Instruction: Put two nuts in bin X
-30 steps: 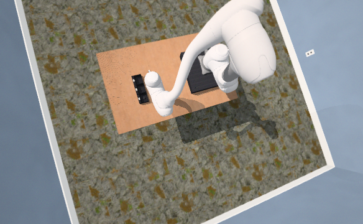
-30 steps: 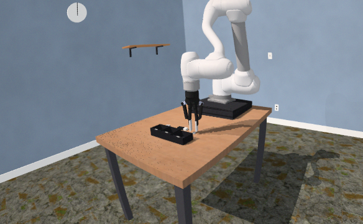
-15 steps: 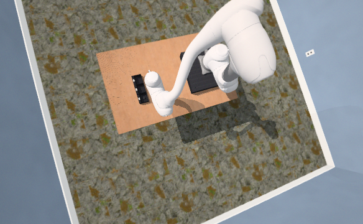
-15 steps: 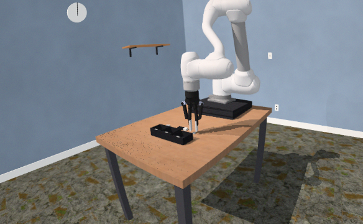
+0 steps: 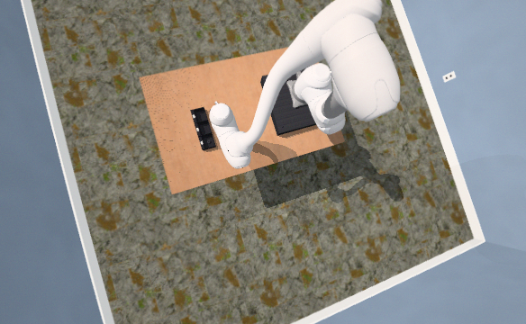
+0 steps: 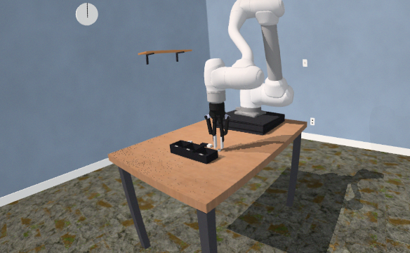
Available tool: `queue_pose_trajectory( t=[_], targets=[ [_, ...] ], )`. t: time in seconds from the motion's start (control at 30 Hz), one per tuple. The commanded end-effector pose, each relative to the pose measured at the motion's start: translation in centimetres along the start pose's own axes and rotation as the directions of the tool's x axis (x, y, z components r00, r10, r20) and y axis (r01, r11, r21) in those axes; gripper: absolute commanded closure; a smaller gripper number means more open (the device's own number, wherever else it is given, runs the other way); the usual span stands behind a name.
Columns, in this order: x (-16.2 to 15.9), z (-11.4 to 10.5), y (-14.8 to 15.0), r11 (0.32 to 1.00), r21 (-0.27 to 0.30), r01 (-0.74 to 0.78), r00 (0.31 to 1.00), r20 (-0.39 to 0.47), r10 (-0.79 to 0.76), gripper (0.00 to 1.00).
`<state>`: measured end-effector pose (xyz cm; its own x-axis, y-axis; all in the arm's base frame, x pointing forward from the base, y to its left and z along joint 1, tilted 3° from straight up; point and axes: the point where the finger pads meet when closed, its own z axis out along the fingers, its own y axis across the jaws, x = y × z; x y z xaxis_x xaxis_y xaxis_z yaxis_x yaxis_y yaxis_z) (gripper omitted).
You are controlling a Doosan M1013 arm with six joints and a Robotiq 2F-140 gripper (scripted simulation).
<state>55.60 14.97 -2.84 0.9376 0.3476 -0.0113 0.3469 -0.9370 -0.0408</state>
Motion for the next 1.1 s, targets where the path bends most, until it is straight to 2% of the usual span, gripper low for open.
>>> queue_pose_trajectory(
  t=[0.0,0.53,1.07],
  targets=[
    [-0.4,0.3,-0.3,1.000,0.004,0.002,1.000,0.005,-0.002,0.81],
    [-0.5,1.5,-0.3,1.000,0.004,0.002,1.000,0.005,-0.002,0.81],
    [-0.5,1.5,-0.3,1.000,0.004,0.002,1.000,0.005,-0.002,0.81]
  ],
)
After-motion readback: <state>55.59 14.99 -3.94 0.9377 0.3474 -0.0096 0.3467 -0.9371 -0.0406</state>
